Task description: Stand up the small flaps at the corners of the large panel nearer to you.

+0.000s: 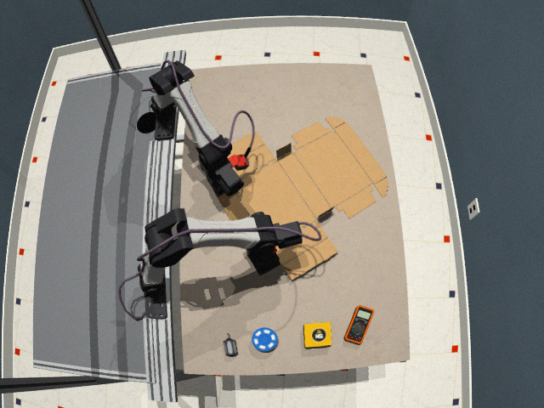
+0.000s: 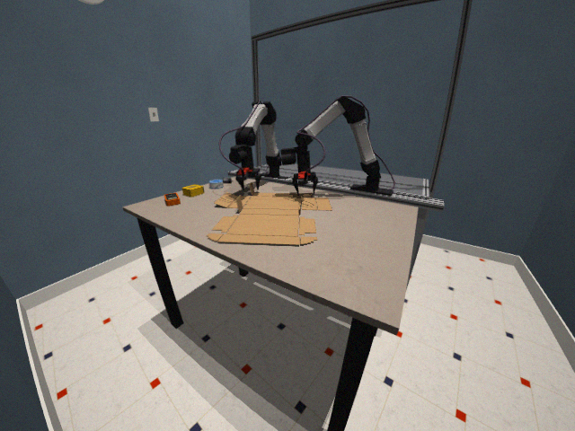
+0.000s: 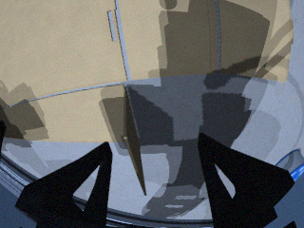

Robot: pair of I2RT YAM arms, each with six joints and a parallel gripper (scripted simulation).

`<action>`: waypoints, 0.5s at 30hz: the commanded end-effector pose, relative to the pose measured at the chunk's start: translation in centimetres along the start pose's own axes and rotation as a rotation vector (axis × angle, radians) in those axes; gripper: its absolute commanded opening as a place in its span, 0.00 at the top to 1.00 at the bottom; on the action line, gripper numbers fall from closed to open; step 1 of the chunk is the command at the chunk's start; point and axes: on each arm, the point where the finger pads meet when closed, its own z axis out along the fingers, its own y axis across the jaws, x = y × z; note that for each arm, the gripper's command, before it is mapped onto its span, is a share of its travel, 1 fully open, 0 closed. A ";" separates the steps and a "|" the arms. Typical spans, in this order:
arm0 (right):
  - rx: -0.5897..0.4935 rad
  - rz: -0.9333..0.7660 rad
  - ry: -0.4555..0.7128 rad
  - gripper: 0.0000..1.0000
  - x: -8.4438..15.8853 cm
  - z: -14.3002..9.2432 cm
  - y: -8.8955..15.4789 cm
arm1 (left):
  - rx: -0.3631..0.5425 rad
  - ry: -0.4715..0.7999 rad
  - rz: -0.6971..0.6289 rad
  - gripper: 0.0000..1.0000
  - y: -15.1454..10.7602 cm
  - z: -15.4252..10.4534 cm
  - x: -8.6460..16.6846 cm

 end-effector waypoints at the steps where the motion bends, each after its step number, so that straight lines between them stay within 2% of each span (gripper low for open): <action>1: 0.035 -0.001 -0.073 0.24 -2.1 0.2 -0.8 | -0.064 0.003 0.011 0.24 1.2 1.2 0.6; 2: 0.031 0.000 -0.053 0.24 -1.6 1.0 -0.7 | -0.064 0.003 0.011 0.24 1.2 1.2 0.6; 5: 0.033 0.001 -0.053 0.24 -1.6 1.6 -0.7 | -0.064 0.003 0.011 0.24 1.2 1.2 0.6; 7: 0.043 0.002 -0.090 0.24 -2.8 0.7 -1.1 | -0.064 0.003 0.011 0.24 1.2 1.2 0.6; 8: 0.056 0.000 -0.140 0.24 -3.2 -1.1 -1.2 | -0.064 0.003 0.011 0.24 1.2 1.2 0.6; 15: 0.068 -0.001 -0.105 0.24 -2.1 0.0 -0.7 | -0.064 0.003 0.011 0.24 1.2 1.2 0.6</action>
